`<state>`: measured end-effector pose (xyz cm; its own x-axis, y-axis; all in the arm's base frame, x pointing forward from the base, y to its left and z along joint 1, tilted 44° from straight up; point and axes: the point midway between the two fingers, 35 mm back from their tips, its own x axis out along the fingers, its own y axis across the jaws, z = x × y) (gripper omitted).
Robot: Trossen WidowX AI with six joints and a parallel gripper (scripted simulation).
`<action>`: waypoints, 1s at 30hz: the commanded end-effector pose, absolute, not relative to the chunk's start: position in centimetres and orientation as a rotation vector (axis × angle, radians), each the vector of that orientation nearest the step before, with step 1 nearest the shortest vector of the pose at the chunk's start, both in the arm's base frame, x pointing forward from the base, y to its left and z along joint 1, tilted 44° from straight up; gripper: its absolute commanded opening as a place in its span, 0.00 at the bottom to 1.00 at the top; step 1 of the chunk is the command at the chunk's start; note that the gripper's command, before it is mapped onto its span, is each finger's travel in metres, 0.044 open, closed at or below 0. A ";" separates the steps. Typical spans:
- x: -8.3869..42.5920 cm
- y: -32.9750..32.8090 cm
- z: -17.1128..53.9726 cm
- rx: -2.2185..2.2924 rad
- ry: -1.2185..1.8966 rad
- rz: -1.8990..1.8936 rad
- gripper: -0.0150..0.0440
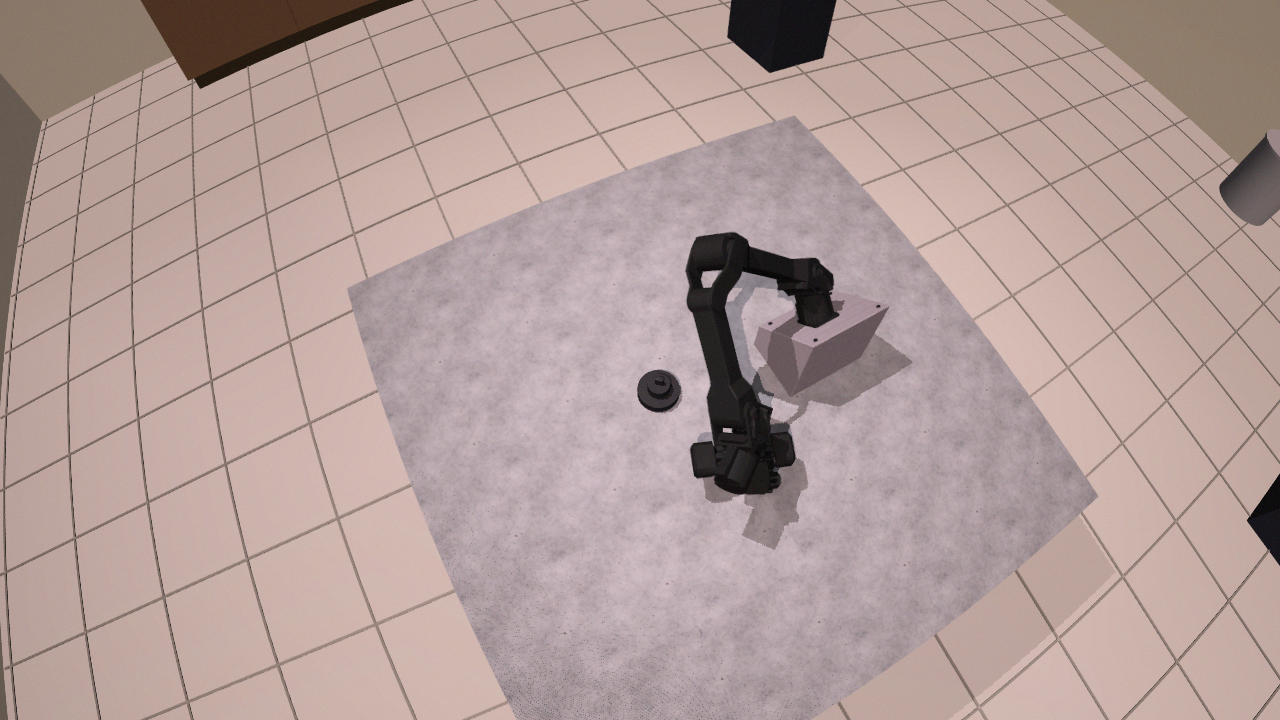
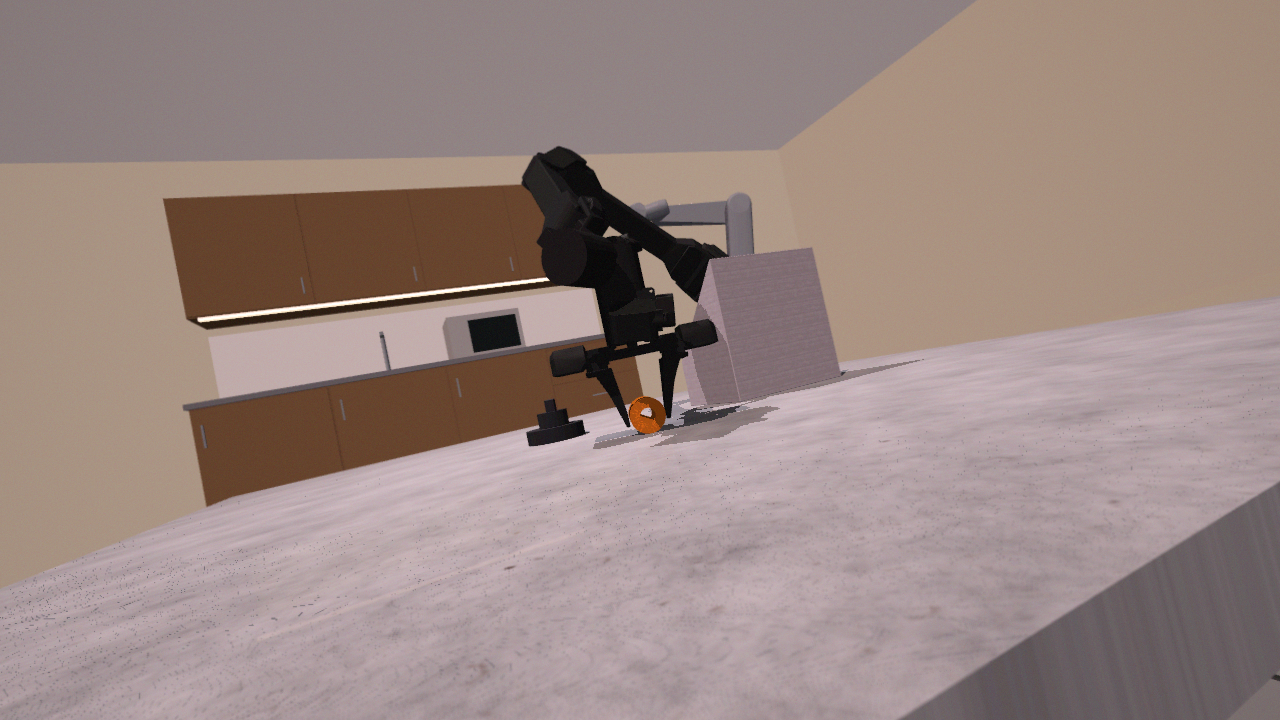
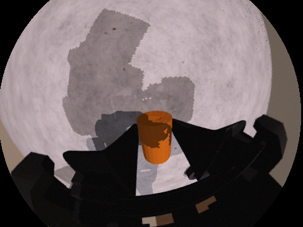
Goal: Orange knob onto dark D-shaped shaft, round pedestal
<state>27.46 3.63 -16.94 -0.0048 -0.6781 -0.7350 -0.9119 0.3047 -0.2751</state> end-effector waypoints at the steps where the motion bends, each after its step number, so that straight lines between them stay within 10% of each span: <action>1: 27.4 3.5 -17.0 -1.445 1.748 0.358 0.58; 30: 26.5 3.0 -14.6 -1.267 1.428 0.602 0.56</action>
<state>26.75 3.23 -14.93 0.1367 -0.4028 -0.9050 -0.9124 0.3046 -0.2734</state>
